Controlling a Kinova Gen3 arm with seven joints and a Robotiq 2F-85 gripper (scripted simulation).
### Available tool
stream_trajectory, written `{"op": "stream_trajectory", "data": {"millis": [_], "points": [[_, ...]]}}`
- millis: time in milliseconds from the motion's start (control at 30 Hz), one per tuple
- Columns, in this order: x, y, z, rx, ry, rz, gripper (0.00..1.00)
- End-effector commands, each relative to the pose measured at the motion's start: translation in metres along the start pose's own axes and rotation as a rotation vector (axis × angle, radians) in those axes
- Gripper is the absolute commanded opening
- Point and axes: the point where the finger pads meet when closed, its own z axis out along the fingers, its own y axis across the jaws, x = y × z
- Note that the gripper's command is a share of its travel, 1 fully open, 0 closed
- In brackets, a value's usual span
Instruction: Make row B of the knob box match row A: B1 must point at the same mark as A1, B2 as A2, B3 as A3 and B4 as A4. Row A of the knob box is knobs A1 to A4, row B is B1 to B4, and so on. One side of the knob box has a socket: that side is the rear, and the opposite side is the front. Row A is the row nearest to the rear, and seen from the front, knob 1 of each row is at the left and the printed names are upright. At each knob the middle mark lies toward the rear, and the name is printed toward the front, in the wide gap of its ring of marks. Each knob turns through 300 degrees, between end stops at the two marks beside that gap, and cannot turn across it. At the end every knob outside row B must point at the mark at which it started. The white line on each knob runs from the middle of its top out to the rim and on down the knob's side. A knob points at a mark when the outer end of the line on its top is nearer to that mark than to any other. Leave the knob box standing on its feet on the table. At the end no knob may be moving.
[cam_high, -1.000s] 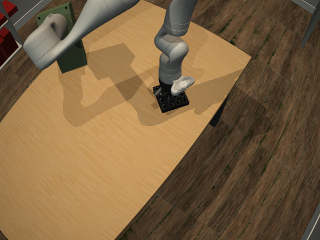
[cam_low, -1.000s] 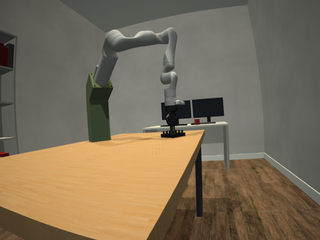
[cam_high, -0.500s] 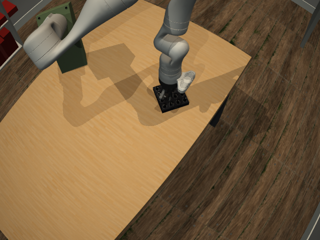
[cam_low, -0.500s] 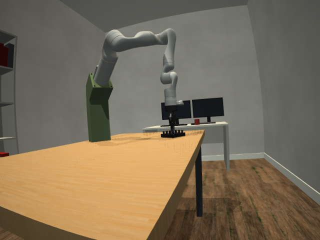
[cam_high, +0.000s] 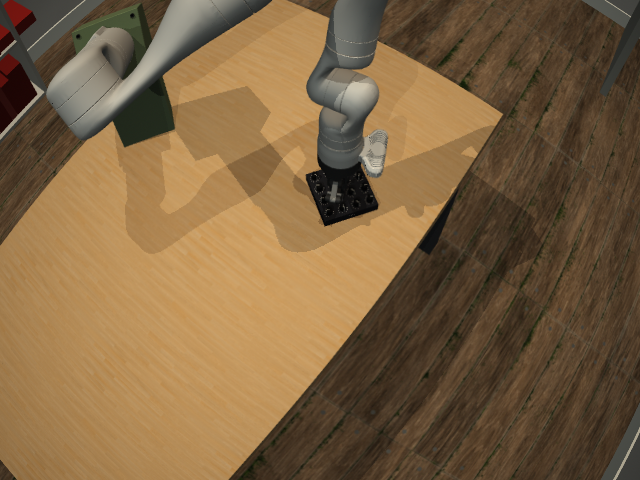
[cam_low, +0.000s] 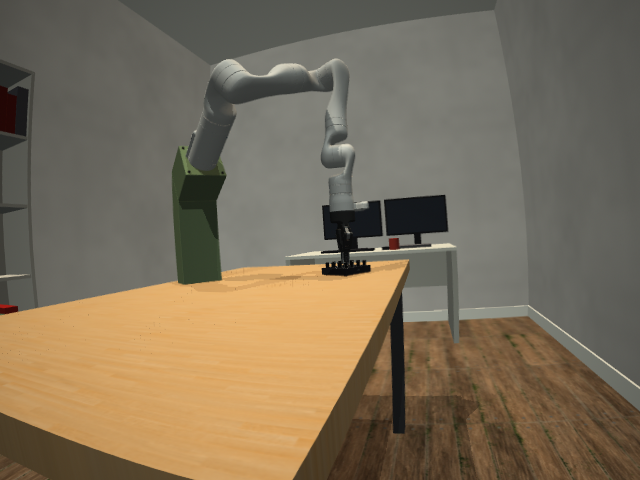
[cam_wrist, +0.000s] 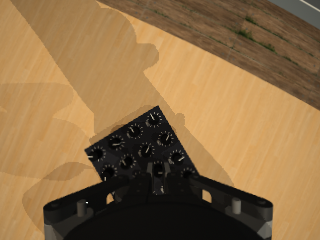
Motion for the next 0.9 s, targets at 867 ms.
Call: {"op": "stream_trajectory", "data": {"millis": [867], "points": [[0.0003, -0.0002, 0.0, -0.003, 0.002, -0.442, 0.08]]}}
